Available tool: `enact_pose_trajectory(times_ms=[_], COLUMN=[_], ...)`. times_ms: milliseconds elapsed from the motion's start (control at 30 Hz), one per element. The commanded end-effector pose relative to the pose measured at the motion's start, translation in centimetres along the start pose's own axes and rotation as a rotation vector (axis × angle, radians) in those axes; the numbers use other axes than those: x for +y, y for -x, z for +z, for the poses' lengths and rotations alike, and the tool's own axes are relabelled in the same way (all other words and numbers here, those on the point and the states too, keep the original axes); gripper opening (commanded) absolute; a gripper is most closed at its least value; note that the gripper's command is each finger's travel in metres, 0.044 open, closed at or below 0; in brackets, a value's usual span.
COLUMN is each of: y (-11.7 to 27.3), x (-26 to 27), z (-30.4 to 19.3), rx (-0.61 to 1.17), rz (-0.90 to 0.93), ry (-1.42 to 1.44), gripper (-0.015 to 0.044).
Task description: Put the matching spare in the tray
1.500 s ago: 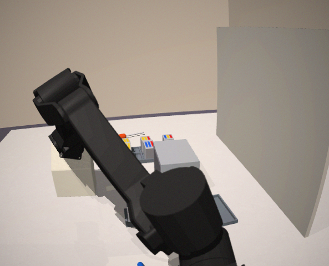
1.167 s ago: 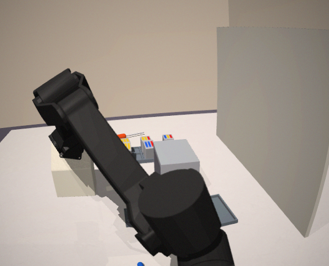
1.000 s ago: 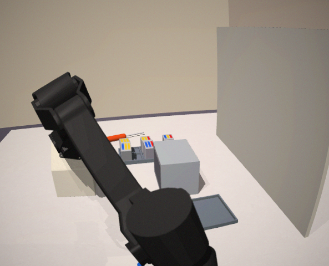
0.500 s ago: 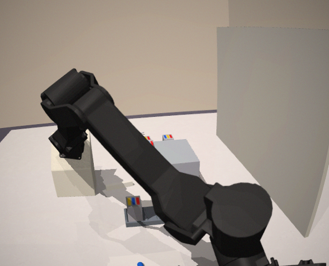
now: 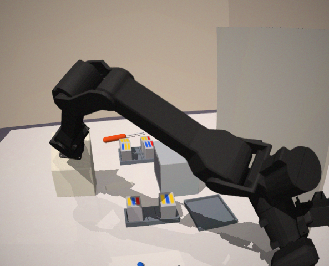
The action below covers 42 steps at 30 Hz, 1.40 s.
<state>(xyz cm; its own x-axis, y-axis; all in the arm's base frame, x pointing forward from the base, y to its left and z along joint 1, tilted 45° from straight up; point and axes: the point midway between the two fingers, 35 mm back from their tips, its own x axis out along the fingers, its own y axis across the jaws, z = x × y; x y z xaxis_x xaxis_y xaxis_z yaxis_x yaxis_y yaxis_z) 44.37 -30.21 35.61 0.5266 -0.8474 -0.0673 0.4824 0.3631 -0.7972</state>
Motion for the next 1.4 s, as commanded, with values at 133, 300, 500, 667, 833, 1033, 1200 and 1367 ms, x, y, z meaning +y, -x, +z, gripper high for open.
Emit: enact_pose_trajectory(times_ms=[133, 300, 500, 667, 833, 1033, 1200, 1367], y=[4.7, 8.6, 14.3, 18.8, 22.9, 29.5, 36.6, 40.2], x=[9.9, 14.8, 19.9, 23.0, 25.4, 29.5, 32.3, 33.0], z=[1.4, 1.5, 0.7, -0.2, -0.5, -2.0, -4.4, -5.7], rx=[0.066, 0.137, 0.256, 0.365, 0.412, 0.490, 0.552, 0.555], rz=[0.296, 0.448, 0.597, 0.641, 0.672, 0.700, 0.640, 0.577], ry=[-0.066, -0.082, -0.076, -0.055, -0.005, 0.138, 0.316, 0.412], gripper=[0.0440, 0.0440, 0.0440, 0.0440, 0.0440, 0.0440, 0.0440, 0.0440])
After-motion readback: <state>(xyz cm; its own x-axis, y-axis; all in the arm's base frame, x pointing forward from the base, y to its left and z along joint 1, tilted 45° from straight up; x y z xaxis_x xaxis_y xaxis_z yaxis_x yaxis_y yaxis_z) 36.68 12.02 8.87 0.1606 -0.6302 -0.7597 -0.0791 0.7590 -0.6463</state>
